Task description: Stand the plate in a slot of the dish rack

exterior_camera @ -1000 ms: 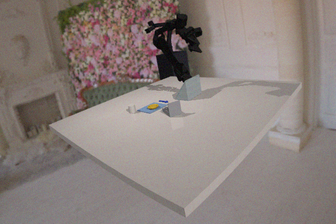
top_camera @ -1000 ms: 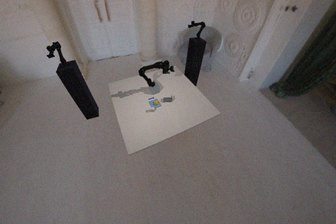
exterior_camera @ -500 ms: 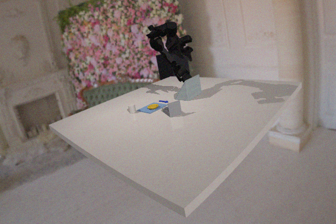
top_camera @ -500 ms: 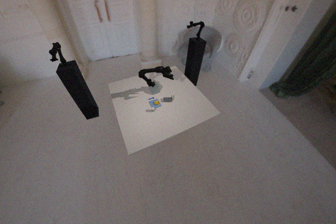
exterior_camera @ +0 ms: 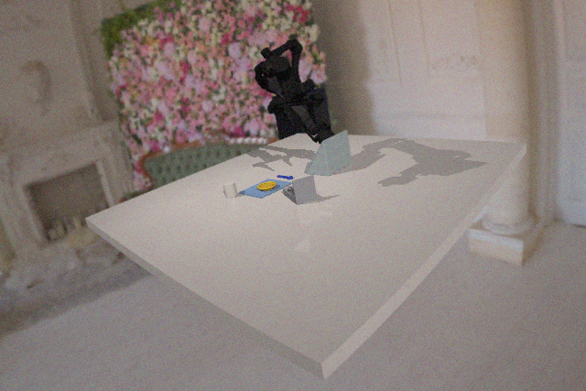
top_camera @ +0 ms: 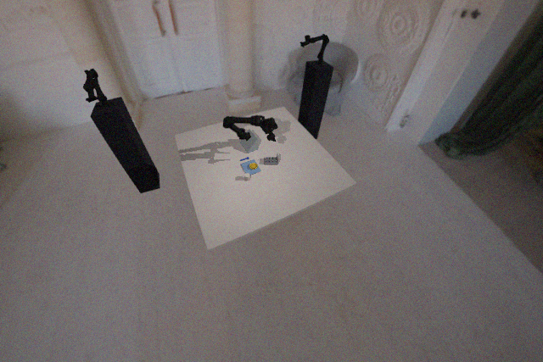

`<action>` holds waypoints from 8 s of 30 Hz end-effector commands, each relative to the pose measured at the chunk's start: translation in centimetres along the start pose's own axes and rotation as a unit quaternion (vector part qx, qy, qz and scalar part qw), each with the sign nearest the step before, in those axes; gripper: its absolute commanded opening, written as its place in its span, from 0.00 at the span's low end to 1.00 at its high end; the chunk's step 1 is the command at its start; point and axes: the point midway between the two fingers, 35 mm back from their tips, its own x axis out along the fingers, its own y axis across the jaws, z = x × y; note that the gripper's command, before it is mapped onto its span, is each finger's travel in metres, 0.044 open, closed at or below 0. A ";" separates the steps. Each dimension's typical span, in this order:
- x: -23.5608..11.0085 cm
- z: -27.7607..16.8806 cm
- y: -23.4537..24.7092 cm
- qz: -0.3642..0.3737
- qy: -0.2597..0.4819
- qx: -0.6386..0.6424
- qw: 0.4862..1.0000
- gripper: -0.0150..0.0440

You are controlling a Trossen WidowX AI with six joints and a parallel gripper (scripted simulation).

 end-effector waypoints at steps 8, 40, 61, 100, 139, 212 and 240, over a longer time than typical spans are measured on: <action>1.7 -5.5 -3.1 -0.016 0.064 0.166 0.984 0.93; 4.6 -23.4 -6.9 -0.130 0.250 0.586 0.760 0.93; 6.5 -25.4 -7.1 -0.137 0.257 0.601 0.744 0.93; 9.4 -27.5 -6.5 -0.139 0.258 0.601 0.744 0.84; -2.8 -18.1 -9.6 -0.140 0.230 0.599 0.754 0.25; 7.4 -15.5 0.8 0.246 0.093 0.541 0.799 0.25; 9.9 -16.9 0.4 0.248 -0.211 0.351 0.878 0.25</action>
